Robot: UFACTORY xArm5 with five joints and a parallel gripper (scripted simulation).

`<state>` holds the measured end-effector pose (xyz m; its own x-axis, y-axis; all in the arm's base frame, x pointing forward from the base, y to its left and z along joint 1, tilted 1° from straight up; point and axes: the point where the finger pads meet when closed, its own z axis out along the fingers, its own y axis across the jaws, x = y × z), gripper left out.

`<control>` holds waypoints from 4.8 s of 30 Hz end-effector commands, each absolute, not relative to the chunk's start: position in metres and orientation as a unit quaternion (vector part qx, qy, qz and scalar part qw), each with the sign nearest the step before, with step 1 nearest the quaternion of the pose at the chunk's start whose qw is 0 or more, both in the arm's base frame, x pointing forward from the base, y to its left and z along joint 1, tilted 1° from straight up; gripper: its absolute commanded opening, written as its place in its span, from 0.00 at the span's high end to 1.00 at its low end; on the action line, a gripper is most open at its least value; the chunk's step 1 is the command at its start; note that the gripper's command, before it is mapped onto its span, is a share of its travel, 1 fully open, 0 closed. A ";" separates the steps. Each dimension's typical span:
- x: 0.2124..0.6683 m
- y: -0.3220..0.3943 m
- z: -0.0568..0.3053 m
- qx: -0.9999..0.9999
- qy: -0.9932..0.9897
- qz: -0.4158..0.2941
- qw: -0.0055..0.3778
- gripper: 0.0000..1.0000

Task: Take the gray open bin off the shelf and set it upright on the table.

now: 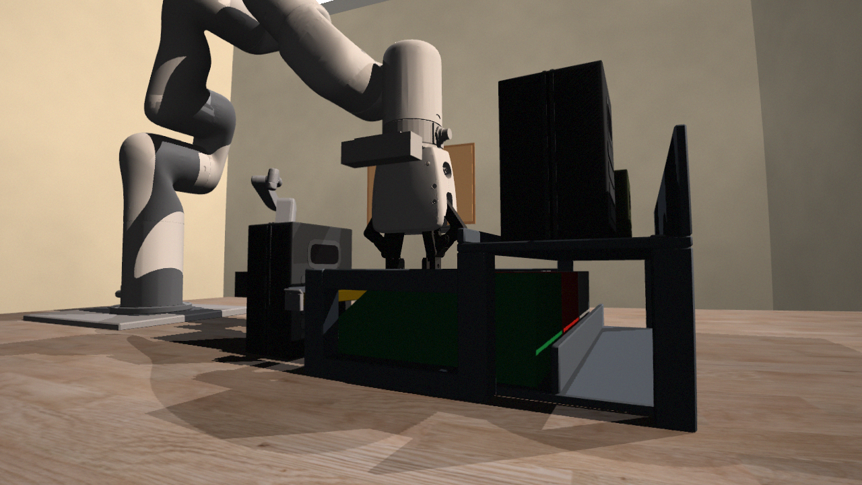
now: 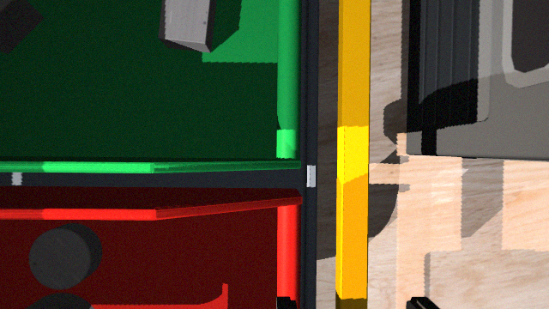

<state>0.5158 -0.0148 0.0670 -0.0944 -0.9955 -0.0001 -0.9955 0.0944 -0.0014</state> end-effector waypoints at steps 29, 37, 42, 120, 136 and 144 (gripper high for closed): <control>0.517 -0.015 0.068 -0.673 0.740 -0.002 0.002 1.00; 0.517 -0.015 0.068 -0.673 0.740 -0.002 0.002 1.00; 0.517 -0.015 0.068 -0.673 0.740 -0.002 0.002 1.00; 0.517 -0.014 0.093 -0.673 0.740 -0.007 -0.003 1.00; 0.517 -0.014 0.111 -0.673 0.740 -0.007 -0.003 1.00; 0.517 -0.014 0.130 -0.673 0.740 -0.007 -0.003 1.00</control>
